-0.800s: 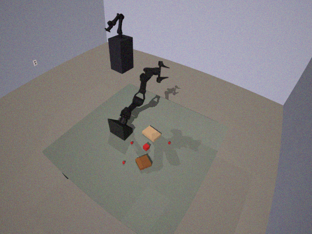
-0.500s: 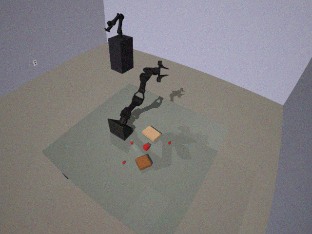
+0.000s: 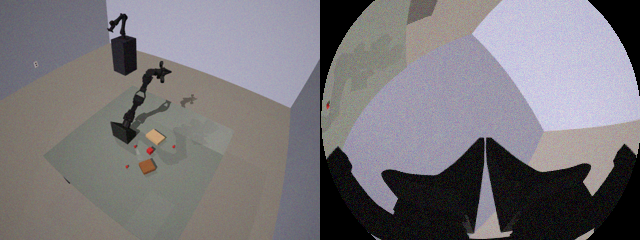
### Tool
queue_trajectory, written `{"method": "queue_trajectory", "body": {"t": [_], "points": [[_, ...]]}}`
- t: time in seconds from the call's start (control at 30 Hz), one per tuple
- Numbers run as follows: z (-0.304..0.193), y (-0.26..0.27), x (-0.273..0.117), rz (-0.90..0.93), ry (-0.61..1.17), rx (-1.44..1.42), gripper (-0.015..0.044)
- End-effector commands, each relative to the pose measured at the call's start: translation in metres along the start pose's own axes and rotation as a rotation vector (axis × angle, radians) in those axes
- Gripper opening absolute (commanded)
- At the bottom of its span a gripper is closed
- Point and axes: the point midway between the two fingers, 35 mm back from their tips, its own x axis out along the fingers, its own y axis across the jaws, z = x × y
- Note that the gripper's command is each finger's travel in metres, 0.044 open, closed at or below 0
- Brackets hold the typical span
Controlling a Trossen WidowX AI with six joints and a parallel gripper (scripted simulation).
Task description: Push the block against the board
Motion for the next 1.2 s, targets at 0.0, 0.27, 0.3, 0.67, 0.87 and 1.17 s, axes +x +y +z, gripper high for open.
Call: {"method": "queue_trajectory", "body": {"t": [0.0, 0.27, 0.3, 0.67, 0.87, 1.17], "points": [[0.009, -0.008, -0.001, -0.028, 0.024, -0.132, 0.0], [0.028, -0.023, -0.002, -0.076, 0.065, -0.401, 0.0], [0.03, -0.024, -0.002, -0.082, 0.07, -0.434, 0.0], [0.058, -0.037, 0.002, -0.129, 0.128, -0.776, 0.0], [0.064, -0.039, 0.003, -0.139, 0.148, -0.857, 0.0], [0.091, -0.041, 0.011, -0.165, 0.171, -1.137, 0.0]]}}
